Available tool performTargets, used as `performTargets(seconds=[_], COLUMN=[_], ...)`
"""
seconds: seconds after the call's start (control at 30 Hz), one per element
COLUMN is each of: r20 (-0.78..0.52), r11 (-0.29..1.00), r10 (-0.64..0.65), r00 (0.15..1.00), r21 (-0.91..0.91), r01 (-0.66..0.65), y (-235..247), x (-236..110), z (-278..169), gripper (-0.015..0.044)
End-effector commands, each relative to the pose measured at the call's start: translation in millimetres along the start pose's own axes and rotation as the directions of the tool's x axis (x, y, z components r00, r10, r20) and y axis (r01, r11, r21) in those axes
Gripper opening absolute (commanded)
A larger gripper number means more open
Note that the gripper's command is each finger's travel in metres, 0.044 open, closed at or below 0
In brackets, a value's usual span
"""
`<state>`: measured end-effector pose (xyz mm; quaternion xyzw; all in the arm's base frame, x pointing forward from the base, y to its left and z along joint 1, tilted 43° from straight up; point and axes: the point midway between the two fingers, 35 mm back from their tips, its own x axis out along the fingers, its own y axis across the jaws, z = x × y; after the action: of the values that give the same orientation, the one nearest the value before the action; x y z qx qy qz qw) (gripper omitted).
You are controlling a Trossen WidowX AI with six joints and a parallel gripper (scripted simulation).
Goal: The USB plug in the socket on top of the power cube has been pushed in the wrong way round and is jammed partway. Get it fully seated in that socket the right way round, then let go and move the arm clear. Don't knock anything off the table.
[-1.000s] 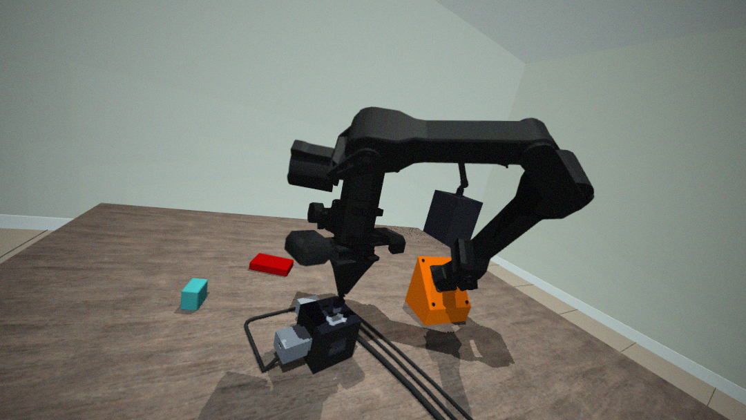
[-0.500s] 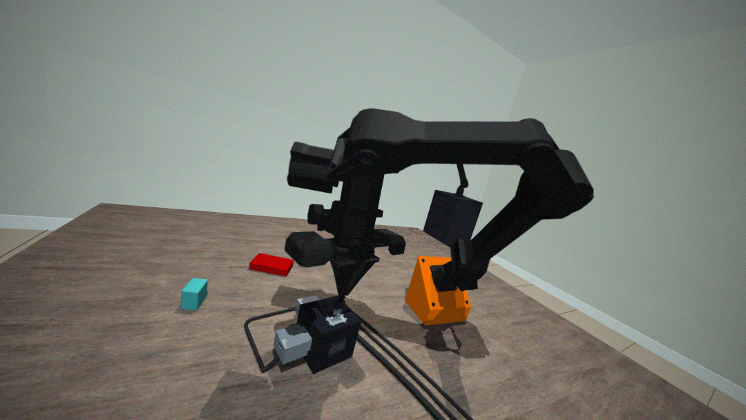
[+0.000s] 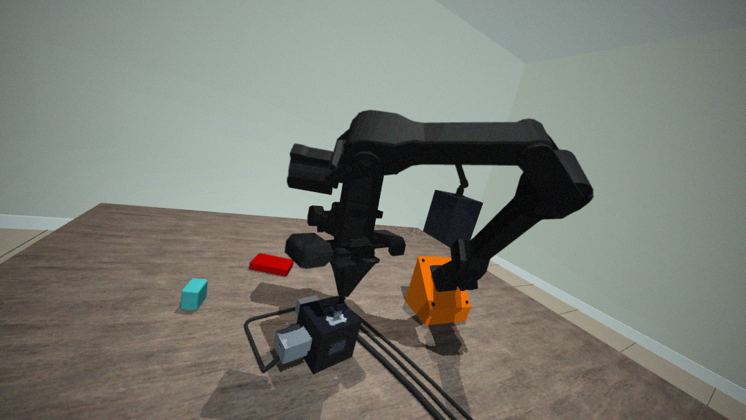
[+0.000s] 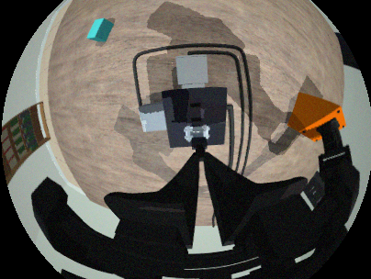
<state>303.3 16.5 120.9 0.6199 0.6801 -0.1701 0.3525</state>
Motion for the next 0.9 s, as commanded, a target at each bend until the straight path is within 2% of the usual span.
performTargets(seconds=[0.0,0.87], r20=[-0.005,-0.007], r11=[1.000,1.000], r10=[0.003,0.004], r00=[1.000,1.000], r21=[-0.005,-0.005], r01=[-0.004,-0.004], y=[0.5,0.5], x=[0.5,3.6], z=[-0.4,-0.3], gripper=[0.0000,0.0000])
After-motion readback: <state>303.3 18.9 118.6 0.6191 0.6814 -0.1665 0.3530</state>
